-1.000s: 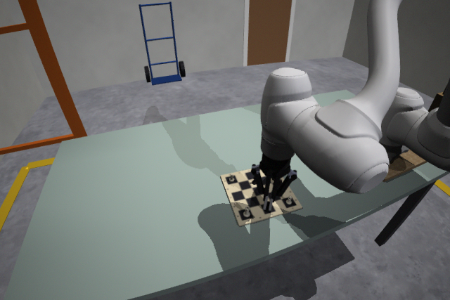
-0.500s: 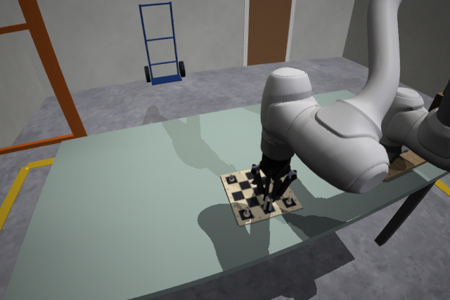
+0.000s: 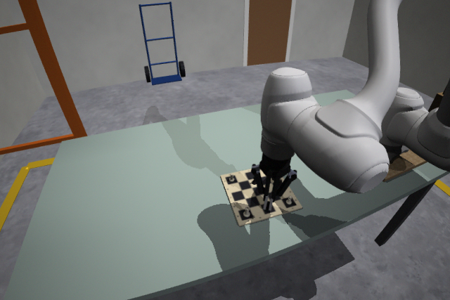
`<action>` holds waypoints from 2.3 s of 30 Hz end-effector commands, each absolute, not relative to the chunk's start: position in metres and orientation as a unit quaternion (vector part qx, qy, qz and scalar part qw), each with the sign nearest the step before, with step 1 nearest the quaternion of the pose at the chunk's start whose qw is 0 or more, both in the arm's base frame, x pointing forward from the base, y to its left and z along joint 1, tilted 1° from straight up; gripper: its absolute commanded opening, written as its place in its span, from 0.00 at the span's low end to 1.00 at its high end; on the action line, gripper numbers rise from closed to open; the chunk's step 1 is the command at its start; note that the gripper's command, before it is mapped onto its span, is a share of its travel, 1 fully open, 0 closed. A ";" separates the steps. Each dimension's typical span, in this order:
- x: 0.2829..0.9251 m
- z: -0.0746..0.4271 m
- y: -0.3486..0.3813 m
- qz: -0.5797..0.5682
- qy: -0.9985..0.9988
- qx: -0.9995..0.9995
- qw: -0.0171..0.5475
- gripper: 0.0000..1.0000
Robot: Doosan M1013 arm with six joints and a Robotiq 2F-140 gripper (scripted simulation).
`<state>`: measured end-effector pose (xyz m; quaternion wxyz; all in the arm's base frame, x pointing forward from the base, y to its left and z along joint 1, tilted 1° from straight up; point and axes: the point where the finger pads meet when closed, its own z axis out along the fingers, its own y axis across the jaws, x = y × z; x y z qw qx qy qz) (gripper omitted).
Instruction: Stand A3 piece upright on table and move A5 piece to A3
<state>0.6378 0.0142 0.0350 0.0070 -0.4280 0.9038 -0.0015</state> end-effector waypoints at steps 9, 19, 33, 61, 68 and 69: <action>0.637 0.074 0.014 -0.001 0.904 -0.428 0.007 0.00; 0.637 0.127 0.014 -0.001 0.904 -0.428 0.007 0.00; 0.632 0.134 -0.009 -0.001 0.909 -0.418 0.007 0.00; 0.561 0.127 -0.190 -0.001 0.945 -0.327 0.007 0.00; 0.561 0.124 -0.190 -0.001 0.945 -0.327 0.007 0.00; 0.561 0.124 -0.190 -0.001 0.945 -0.327 0.007 0.00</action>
